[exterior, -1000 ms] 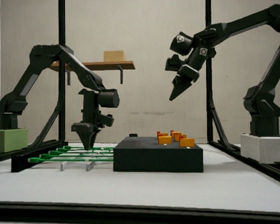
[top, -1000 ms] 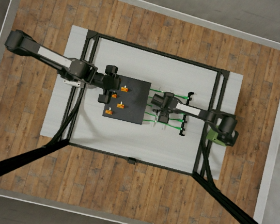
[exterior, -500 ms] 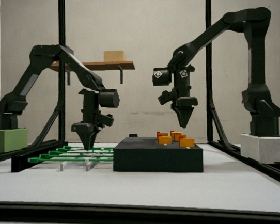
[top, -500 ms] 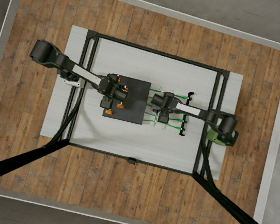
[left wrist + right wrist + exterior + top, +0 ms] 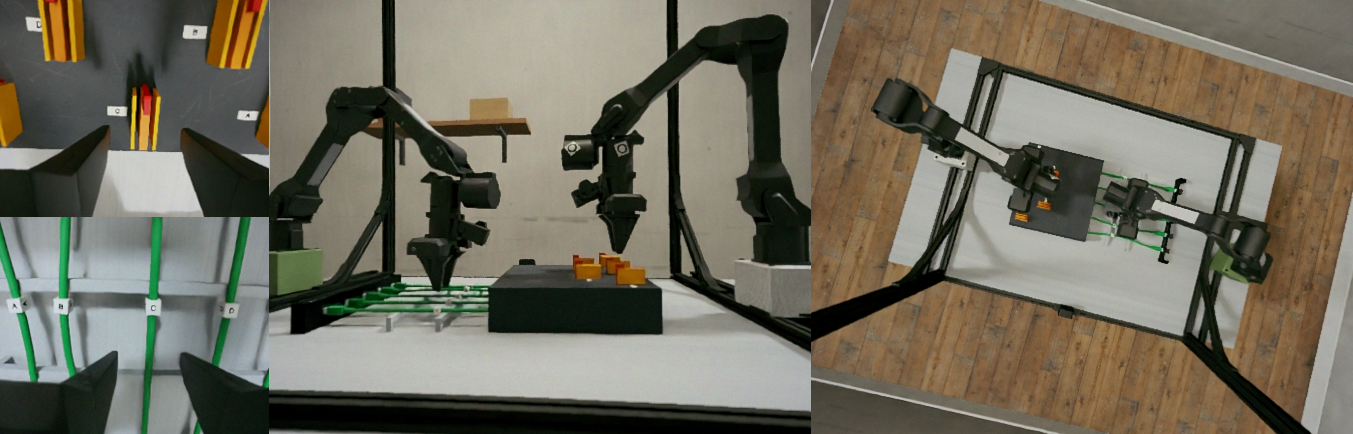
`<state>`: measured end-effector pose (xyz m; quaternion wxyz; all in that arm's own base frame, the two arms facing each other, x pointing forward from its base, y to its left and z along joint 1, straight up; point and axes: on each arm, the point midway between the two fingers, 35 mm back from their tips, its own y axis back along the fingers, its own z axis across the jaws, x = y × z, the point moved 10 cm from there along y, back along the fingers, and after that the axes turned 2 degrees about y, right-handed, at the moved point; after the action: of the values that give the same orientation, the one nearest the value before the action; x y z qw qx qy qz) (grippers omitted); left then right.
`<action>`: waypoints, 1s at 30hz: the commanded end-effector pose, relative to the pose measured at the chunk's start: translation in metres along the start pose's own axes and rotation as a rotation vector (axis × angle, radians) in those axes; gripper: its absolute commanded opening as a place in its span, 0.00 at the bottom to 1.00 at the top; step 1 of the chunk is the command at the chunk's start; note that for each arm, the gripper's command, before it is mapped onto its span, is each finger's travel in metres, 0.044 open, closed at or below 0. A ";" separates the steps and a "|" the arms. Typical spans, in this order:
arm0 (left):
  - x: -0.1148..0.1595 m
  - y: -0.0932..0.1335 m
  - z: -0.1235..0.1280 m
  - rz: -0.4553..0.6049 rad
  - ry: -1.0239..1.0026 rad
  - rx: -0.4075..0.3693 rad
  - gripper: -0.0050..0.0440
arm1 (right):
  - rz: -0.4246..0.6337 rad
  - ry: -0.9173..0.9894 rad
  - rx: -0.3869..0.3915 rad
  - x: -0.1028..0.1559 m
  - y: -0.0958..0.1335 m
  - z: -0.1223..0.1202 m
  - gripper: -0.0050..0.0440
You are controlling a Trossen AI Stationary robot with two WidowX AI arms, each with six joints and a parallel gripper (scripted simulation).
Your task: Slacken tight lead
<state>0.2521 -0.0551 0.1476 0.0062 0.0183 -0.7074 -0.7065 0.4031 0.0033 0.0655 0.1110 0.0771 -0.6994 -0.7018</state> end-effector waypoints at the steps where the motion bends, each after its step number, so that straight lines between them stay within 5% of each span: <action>1: 0.000 -0.035 -0.001 0.017 0.001 -0.002 0.53 | -0.033 0.000 0.009 -0.002 0.012 -0.001 0.53; 15: 0.000 -0.035 -0.001 0.017 0.001 -0.002 0.53 | -0.033 0.000 0.009 -0.002 0.012 -0.001 0.53; 16: -0.001 -0.032 0.000 0.008 0.000 -0.002 0.00 | -0.033 0.000 0.009 -0.002 0.012 -0.001 0.53; 30: -0.001 -0.032 0.000 0.008 0.000 -0.002 0.00 | -0.033 0.000 0.009 -0.002 0.012 -0.001 0.53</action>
<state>0.2514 -0.0558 0.1101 0.0165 0.0073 -0.7080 -0.7060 0.4031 0.0033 0.0654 0.1110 0.0771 -0.6994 -0.7019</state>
